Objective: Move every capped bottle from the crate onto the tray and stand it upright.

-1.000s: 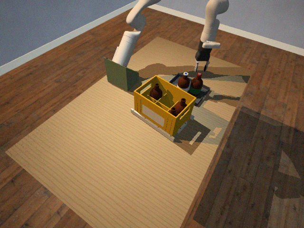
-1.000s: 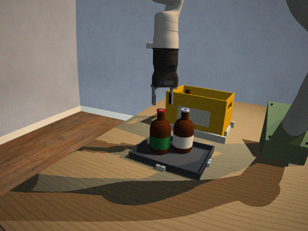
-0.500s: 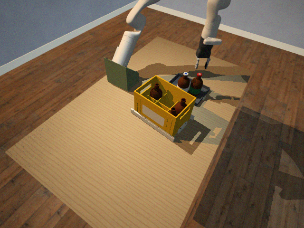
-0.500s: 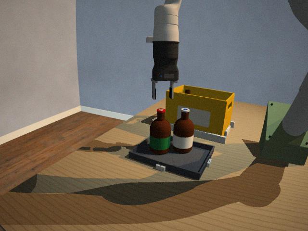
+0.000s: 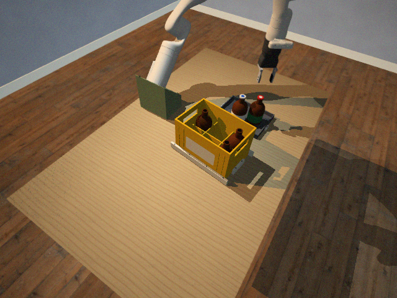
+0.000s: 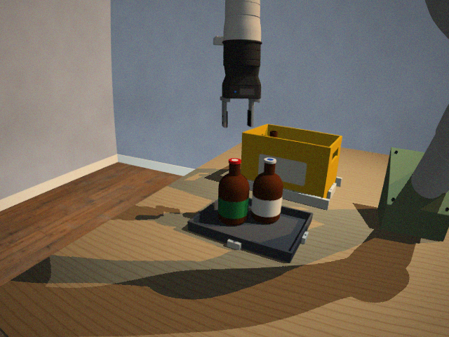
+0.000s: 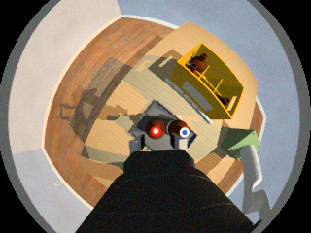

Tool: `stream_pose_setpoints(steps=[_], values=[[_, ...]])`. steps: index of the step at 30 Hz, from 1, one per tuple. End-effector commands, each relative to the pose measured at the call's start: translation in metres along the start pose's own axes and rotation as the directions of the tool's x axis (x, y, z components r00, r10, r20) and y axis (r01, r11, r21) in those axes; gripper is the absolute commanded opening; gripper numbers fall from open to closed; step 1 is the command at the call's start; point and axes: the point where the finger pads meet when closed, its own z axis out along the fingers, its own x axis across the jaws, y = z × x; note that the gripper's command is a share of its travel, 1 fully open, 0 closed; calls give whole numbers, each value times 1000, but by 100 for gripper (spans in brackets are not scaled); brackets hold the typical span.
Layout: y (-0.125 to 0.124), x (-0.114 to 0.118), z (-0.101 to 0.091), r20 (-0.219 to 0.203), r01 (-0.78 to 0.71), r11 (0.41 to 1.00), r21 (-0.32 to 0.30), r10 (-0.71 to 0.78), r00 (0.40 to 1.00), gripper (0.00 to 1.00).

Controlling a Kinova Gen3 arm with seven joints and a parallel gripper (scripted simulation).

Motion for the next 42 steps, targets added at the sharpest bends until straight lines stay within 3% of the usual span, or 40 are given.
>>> stream_pose_setpoints(steps=[1, 11, 42], values=[[-2, -1, -8, 5, 0, 1000, 7, 0, 1000, 100], [-4, -2, -30, 8, -1, 1000, 11, 0, 1000, 100], [-2, -1, -28, 5, 0, 1000, 7, 0, 1000, 100]])
